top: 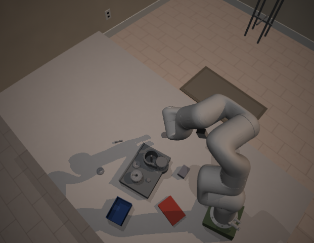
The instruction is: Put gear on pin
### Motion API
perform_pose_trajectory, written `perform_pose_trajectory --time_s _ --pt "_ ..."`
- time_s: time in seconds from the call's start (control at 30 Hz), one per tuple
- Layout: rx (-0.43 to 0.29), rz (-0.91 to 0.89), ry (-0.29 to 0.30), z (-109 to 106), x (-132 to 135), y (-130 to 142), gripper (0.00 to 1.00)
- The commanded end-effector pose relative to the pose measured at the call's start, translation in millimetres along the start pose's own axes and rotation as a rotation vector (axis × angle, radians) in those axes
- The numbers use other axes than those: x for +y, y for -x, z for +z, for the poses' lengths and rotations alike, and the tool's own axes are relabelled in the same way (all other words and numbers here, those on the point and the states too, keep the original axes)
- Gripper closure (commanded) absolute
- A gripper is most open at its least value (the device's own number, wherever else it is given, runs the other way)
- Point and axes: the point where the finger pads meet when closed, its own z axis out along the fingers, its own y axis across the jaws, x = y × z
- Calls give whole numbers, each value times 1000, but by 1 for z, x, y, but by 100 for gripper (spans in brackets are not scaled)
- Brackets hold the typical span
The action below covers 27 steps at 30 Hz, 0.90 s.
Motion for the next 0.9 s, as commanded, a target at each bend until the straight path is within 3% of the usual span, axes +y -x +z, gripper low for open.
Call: perform_pose_trajectory --time_s 0.0,0.03,0.13,0.17,0.3,0.33,0.47,0.5,0.6,0.63,0.73,0.77,0.87 --pt "77 111 80 -22 60 -27 0" --pt "147 181 145 -33 73 -39 0" --pt "147 181 145 -44 96 -51 0" --pt "226 248 202 -60 116 -69 0" --pt "226 248 202 -69 130 -77 0" --pt "312 308 251 -96 158 -103 0" --pt "312 308 251 -97 160 -105 0" --pt "401 360 289 -127 187 -133 0" --pt "401 360 289 -127 187 -133 0" --pt "489 404 316 -157 207 -160 0" --pt "489 404 316 -158 208 -161 0" --pt "573 441 332 -187 224 -186 0" --pt "573 441 332 -187 224 -186 0"
